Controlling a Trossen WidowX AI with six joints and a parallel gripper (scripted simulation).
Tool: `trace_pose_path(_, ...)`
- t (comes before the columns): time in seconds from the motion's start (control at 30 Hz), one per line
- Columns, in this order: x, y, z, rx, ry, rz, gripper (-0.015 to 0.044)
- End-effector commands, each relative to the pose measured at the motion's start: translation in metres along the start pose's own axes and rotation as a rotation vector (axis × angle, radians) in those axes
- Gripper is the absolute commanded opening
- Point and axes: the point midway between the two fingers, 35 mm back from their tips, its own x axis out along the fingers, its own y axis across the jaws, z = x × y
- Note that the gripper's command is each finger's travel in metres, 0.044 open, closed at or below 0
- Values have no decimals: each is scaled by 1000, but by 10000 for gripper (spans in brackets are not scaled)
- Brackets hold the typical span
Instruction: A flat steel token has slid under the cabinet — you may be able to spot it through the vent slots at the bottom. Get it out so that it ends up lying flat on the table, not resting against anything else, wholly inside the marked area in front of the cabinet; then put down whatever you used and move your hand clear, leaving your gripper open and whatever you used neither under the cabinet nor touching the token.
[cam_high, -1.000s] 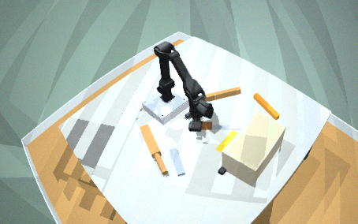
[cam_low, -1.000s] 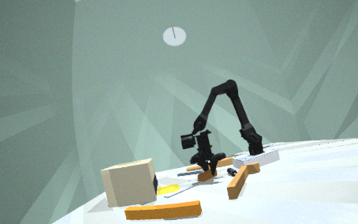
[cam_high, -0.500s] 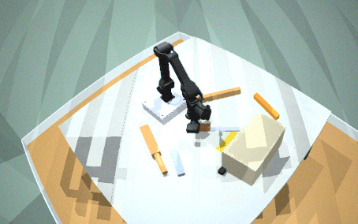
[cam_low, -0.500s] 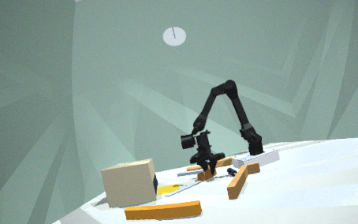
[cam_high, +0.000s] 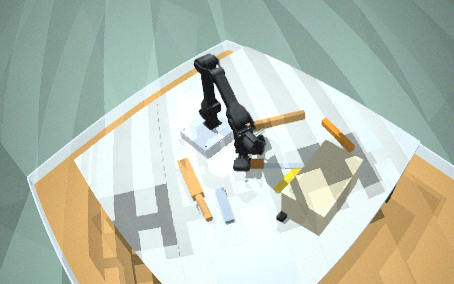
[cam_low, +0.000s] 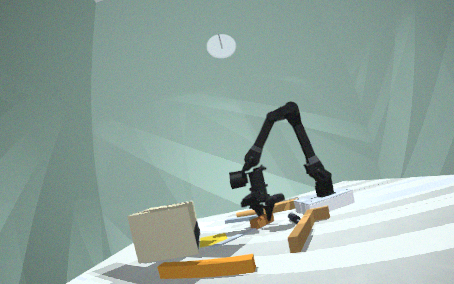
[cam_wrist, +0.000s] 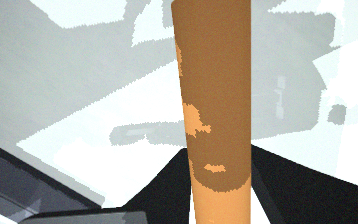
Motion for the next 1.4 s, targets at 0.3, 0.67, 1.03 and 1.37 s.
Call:
trace_pose_path(0.3,-1,-11,-8,2,0,-4,0)
trace_pose_path(0.67,-1,-19,-16,2,1,-5,0)
trace_pose_path(1.03,-1,-28,-24,2,1,-5,0)
trace_pose_path(1.37,-1,-36,-32,2,2,-6,0)
